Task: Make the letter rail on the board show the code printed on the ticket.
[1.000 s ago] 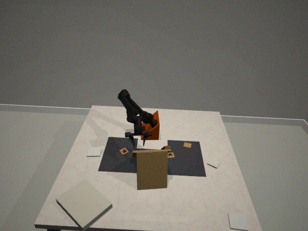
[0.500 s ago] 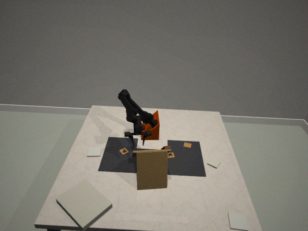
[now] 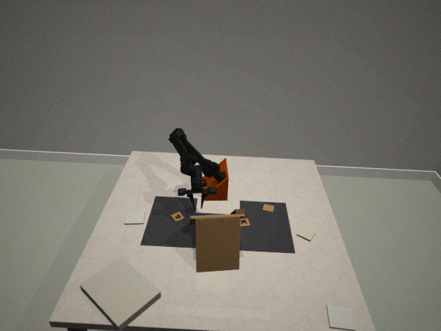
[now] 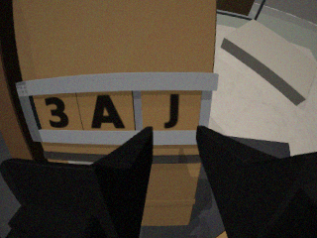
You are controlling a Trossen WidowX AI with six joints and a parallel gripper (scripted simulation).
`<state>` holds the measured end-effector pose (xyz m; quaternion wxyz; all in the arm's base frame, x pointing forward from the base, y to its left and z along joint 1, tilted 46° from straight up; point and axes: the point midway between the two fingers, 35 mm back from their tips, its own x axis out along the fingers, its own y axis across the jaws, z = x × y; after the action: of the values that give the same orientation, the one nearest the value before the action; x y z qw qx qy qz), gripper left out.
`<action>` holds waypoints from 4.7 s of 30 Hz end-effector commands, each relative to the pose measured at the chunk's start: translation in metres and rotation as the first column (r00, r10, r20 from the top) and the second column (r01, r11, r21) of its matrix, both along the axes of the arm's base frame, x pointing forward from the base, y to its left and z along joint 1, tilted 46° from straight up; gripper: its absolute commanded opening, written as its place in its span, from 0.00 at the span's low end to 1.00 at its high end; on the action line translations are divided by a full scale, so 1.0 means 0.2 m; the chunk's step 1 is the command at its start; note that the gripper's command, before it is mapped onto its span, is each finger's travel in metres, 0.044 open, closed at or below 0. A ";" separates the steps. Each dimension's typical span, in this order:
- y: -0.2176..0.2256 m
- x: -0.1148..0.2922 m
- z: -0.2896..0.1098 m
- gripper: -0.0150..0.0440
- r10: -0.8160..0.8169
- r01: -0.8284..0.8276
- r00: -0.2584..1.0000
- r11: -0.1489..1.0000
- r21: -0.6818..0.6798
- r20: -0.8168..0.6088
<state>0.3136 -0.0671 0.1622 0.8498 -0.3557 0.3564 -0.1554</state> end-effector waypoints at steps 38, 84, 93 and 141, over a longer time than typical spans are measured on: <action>-0.12 0.14 0.14 0.25 -0.460 0.467 0.770 0.878 -0.102 -0.442; -0.17 0.22 0.09 0.25 -0.461 0.467 0.770 0.878 -0.102 -0.441; -0.18 0.23 0.08 0.25 -0.461 0.467 0.770 0.878 -0.102 -0.441; -0.15 0.25 0.03 0.25 -0.461 0.467 0.770 0.878 -0.101 -0.441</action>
<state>0.3622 -0.0984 0.1701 0.6810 -0.2780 0.6220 -0.2685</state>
